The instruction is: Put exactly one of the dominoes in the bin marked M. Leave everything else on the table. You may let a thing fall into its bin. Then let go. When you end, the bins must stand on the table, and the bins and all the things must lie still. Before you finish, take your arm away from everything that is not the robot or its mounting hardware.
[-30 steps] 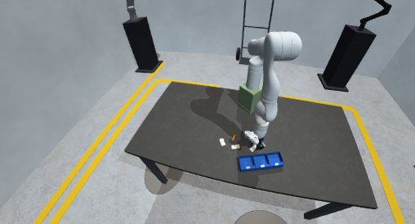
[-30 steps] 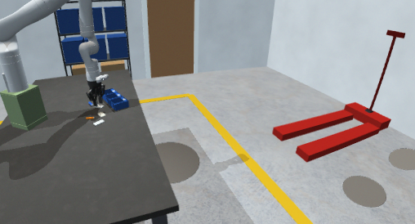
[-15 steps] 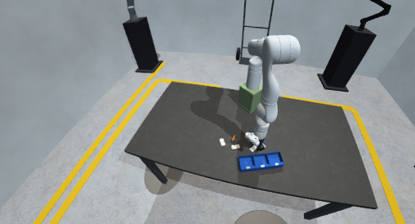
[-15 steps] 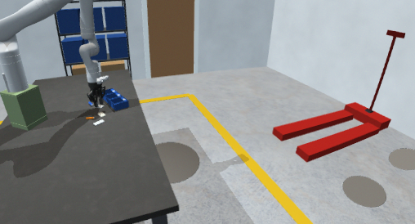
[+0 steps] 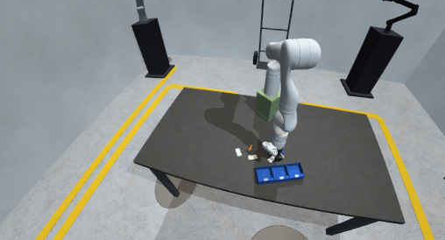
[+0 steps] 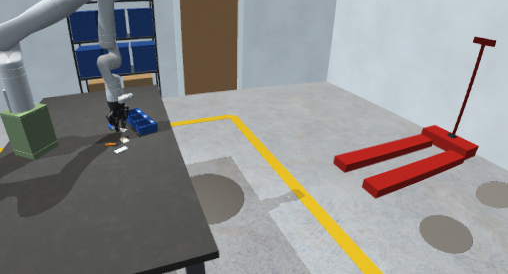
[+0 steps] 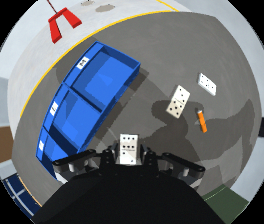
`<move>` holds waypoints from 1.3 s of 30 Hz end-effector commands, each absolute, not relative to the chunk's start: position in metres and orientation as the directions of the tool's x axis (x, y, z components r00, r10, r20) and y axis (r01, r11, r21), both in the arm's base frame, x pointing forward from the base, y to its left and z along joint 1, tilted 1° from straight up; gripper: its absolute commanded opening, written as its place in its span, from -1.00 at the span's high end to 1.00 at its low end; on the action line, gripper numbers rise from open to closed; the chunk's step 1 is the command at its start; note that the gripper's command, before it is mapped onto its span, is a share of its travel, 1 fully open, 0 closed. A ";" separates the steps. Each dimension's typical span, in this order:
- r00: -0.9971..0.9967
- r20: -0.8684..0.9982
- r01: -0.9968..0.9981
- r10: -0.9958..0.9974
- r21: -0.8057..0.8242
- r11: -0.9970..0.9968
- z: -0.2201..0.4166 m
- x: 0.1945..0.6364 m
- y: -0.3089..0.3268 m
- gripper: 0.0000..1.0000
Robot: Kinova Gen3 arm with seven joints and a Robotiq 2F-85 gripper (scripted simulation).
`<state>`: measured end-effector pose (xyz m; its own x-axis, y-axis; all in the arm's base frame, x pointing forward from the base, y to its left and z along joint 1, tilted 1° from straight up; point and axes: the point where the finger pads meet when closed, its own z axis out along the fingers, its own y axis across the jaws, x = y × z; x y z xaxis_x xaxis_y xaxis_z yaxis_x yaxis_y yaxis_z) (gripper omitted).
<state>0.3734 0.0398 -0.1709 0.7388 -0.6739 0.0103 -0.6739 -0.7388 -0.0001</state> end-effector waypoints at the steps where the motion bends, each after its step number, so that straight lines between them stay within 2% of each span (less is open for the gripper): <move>1: 0.739 0.011 -0.673 -0.673 -0.001 -0.739 -0.170 0.374 0.040 0.58; 30: 0.739 0.011 -0.673 -0.673 -0.001 -0.739 -0.170 0.374 0.040 0.58; 39: 0.739 0.011 -0.673 -0.673 -0.001 -0.739 -0.140 0.374 0.040 0.58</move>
<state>0.3677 0.0361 -0.1521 0.7309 -0.6825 0.0000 -0.6825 -0.7308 0.0081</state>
